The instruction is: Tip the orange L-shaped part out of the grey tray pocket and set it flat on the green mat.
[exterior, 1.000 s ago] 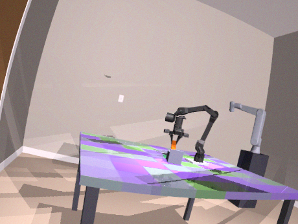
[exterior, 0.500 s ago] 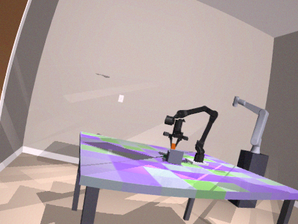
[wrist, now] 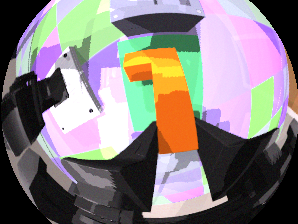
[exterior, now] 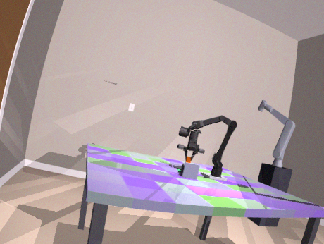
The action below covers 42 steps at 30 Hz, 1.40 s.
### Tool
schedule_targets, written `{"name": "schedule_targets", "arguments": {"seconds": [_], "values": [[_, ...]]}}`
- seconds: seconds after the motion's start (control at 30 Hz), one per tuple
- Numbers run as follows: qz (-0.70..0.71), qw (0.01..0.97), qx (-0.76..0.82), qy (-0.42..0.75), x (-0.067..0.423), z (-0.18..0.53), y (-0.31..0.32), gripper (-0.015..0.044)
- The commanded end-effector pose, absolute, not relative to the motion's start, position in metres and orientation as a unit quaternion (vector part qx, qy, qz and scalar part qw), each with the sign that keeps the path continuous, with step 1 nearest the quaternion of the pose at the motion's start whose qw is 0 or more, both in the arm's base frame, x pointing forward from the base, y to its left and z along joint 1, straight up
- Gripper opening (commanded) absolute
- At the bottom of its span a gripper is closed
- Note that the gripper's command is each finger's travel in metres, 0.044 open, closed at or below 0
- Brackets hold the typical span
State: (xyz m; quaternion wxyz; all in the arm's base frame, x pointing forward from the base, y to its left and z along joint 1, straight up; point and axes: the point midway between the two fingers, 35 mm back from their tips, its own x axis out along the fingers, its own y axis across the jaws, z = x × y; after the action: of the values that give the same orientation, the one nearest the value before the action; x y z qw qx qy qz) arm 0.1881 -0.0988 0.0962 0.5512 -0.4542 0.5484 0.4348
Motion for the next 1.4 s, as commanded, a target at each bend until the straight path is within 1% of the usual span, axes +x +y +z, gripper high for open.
{"name": "schedule_targets", "arguments": {"seconds": [0.0,0.27,0.6,0.77,0.93,1.37], "values": [[0.436,0.551,-0.455,0.547,0.188,0.095,-0.099,0.0],[0.435,0.551,-0.454,0.549,0.188,0.096,-0.099,0.0],[0.435,0.551,-0.454,0.548,0.188,0.098,-0.099,0.0263],[0.436,0.551,-0.454,0.548,0.191,0.133,-0.1,0.0394],[0.436,0.551,-0.455,0.548,0.187,0.182,-0.097,0.04],[0.435,0.551,-0.455,0.548,0.188,0.179,-0.098,0.04]]}}
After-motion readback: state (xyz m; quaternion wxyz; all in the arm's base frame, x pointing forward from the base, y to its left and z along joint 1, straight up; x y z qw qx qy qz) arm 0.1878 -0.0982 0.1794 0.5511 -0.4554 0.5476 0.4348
